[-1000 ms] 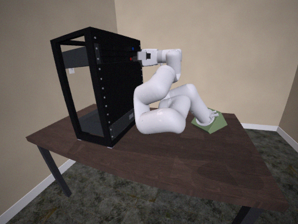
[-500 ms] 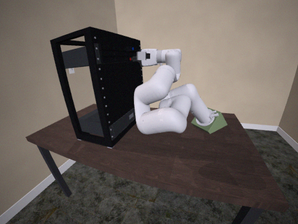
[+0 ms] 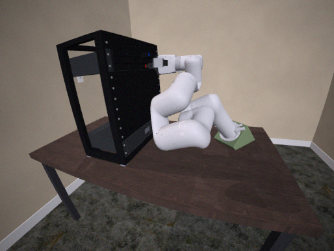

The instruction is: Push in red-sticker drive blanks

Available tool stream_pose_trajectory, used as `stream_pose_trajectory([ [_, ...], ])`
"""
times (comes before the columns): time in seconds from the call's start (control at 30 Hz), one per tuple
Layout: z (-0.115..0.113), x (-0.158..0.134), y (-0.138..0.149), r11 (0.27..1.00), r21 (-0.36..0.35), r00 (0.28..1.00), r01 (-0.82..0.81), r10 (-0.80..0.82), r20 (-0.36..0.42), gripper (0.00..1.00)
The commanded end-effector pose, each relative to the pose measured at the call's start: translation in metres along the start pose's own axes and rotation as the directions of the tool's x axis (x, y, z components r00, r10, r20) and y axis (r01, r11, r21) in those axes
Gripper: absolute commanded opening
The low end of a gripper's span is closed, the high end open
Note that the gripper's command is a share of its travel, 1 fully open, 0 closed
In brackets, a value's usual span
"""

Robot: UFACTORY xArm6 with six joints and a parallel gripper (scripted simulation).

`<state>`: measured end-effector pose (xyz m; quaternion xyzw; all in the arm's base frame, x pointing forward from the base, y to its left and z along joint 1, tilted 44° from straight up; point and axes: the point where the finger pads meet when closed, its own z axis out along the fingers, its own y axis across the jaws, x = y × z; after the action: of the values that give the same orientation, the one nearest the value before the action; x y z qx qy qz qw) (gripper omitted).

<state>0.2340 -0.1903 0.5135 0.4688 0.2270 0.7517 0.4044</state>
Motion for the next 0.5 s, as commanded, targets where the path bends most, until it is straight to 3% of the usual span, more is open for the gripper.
stream_pose_trajectory([
  [0.0,0.0,0.0,0.001,1.0,0.0,1.0,0.002,-0.002,0.0,0.0],
  [0.2,-0.009,0.0,0.001,1.0,0.0,1.0,0.002,-0.002,0.0,0.0],
  [0.47,-0.045,0.0,0.001,1.0,0.0,1.0,0.002,-0.002,0.0,0.0],
])
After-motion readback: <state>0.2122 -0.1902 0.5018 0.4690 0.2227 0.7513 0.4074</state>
